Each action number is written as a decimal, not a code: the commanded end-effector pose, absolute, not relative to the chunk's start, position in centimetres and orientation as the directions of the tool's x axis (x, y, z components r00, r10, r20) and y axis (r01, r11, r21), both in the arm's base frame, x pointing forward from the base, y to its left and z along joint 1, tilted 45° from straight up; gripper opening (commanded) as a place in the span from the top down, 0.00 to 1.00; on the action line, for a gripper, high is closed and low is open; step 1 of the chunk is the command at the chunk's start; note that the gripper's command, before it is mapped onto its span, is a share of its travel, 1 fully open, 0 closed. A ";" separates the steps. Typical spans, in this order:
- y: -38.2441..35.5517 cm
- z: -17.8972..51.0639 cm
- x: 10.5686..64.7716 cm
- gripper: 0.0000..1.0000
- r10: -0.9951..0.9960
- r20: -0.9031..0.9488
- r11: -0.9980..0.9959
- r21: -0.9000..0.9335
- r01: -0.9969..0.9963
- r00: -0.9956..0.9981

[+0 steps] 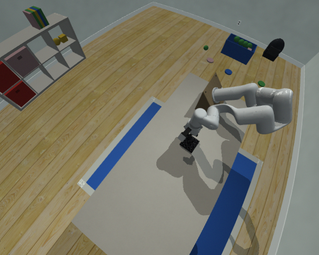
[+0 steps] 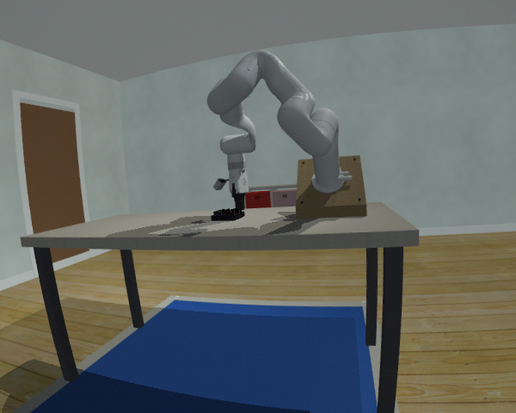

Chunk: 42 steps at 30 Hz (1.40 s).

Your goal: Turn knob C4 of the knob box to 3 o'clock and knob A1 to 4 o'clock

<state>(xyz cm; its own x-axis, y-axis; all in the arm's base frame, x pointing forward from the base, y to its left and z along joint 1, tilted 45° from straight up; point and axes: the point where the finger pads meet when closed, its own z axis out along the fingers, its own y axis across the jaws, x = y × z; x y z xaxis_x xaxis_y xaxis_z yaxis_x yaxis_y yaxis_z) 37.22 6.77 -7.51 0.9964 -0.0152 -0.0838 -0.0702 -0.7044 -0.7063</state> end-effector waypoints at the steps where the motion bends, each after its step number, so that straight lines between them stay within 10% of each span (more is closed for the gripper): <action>1: 6.7 -7.4 37.4 0.92 -0.082 -0.152 -0.702 -0.693 -0.166 0.985; 42: 6.6 -7.4 37.4 0.81 -0.106 -0.175 -0.699 -0.687 -0.198 0.979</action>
<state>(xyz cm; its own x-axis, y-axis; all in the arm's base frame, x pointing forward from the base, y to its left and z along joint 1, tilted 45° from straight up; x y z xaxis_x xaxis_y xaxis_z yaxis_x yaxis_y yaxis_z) 37.24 6.76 -7.49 0.9785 -0.1041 -0.1779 -0.1993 -0.6983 -0.6875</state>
